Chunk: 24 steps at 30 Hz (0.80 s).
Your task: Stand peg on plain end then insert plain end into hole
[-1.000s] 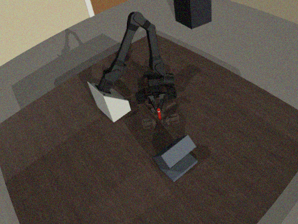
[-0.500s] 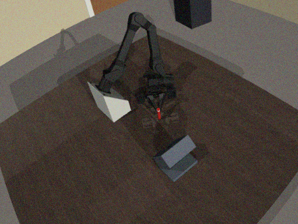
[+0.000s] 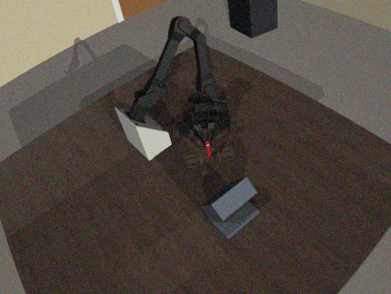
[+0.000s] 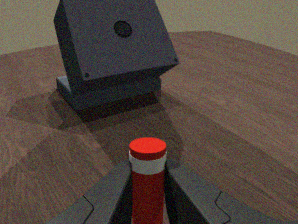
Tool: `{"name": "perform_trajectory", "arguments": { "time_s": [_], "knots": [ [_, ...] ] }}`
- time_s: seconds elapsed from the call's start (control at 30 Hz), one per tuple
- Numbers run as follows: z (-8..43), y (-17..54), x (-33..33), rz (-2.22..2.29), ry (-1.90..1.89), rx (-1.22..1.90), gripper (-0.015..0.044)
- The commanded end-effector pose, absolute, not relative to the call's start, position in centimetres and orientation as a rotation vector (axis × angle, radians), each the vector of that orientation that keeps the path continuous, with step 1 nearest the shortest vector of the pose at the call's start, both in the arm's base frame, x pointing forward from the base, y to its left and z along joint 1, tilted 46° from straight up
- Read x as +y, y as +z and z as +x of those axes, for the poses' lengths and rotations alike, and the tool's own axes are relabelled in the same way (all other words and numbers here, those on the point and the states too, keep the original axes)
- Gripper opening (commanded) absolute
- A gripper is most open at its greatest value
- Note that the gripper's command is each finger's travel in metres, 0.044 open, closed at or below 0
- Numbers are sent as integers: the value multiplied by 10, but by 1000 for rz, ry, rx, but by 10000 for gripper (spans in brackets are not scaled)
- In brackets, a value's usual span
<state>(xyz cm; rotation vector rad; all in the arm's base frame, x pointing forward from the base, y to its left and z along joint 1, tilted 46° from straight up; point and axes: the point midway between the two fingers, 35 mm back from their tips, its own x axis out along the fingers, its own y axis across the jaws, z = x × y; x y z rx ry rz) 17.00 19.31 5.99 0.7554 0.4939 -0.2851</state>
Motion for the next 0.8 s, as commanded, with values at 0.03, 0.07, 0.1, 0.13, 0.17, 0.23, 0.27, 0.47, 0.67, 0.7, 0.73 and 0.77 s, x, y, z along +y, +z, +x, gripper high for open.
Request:
{"name": "perform_trajectory", "arguments": {
  "time_s": [0.03, 0.07, 0.1, 0.13, 0.17, 0.23, 0.27, 0.47, 0.67, 0.7, 0.73, 0.77],
  "knots": [
    [168, 59, 194, 755, -285, 493, 49],
    [168, 59, 194, 755, -285, 492, 49],
    [168, 59, 194, 755, -285, 490, 49],
    [168, 59, 194, 755, -286, 489, 49],
    [168, 59, 194, 754, -286, 487, 49],
    [167, 59, 195, 754, -286, 484, 49],
    [167, 59, 195, 754, -286, 483, 49],
    [166, 59, 195, 752, -286, 474, 49],
    [165, 59, 195, 751, -287, 465, 49],
    [164, 59, 195, 750, -287, 464, 49],
    [164, 59, 195, 750, -287, 462, 49],
    [164, 59, 195, 750, -287, 461, 49]
  ]
}}
